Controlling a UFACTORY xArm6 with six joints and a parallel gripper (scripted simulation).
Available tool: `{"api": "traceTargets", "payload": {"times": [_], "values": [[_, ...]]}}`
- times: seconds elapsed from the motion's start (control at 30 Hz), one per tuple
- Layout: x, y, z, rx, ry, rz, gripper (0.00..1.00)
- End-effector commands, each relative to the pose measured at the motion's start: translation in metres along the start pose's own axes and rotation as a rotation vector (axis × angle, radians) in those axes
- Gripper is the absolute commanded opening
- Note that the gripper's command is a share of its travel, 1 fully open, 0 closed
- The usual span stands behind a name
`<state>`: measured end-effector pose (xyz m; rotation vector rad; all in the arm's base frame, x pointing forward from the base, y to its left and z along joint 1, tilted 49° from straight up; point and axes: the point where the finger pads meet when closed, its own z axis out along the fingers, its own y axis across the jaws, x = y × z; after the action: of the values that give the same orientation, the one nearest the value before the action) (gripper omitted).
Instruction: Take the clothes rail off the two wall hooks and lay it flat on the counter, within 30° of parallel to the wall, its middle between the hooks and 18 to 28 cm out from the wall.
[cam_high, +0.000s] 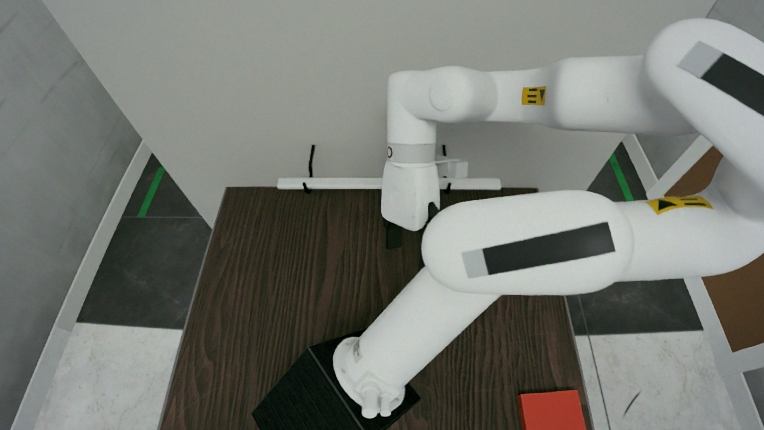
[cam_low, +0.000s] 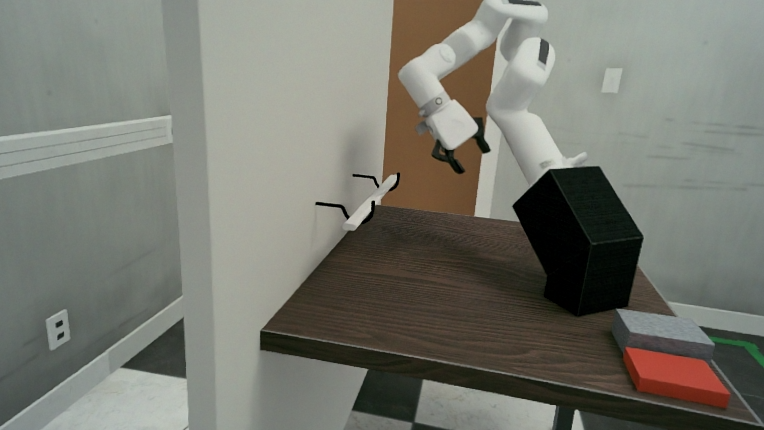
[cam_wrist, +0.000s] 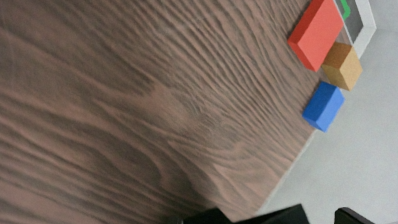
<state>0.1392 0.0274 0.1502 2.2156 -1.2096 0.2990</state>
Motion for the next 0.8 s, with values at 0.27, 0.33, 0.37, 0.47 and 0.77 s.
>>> {"api": "traceTargets", "payload": {"times": [0.27,0.33,0.37,0.47,0.77], "values": [[0.002,-0.019,0.001,0.216,0.181,0.258,1.0],[0.002,-0.023,0.0,0.24,0.19,0.279,1.0],[0.001,-0.028,-0.001,0.265,0.198,0.3,1.0],[0.001,-0.028,-0.001,0.339,0.22,0.363,1.0],[-0.007,-0.048,-0.01,0.583,0.224,0.538,1.0]]}}
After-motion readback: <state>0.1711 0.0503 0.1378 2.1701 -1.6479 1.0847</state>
